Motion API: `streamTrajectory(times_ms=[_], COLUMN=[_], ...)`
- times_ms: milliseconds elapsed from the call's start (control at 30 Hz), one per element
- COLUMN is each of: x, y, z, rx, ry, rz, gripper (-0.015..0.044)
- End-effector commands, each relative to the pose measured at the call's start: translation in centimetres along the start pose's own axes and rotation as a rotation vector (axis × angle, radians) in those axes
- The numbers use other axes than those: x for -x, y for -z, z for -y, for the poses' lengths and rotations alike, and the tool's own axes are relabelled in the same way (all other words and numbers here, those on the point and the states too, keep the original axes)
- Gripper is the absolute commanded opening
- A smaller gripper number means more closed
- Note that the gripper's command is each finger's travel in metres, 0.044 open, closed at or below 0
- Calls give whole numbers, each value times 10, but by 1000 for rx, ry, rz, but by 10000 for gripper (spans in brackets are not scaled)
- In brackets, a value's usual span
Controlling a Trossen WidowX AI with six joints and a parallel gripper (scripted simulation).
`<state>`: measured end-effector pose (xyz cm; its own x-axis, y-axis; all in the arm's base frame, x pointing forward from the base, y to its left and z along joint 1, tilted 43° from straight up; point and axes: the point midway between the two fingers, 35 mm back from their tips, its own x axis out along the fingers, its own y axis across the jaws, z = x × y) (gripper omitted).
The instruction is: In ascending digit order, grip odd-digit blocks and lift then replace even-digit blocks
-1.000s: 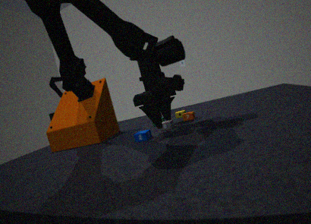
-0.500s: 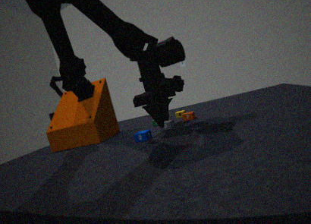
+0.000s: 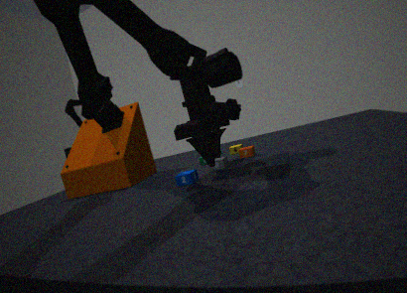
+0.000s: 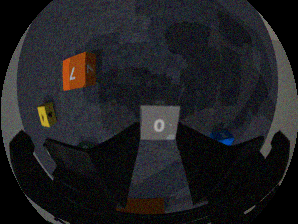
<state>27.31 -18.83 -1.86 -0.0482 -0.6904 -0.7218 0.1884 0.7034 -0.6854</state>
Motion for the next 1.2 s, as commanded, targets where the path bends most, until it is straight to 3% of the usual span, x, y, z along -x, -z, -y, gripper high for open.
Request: streamTrajectory(times_ms=[0,1167], x=[-1,14], y=[1,1], z=[-1,-1], rx=[6,6], ry=[-4,-4], rz=[-1,-1], gripper=[120,120])
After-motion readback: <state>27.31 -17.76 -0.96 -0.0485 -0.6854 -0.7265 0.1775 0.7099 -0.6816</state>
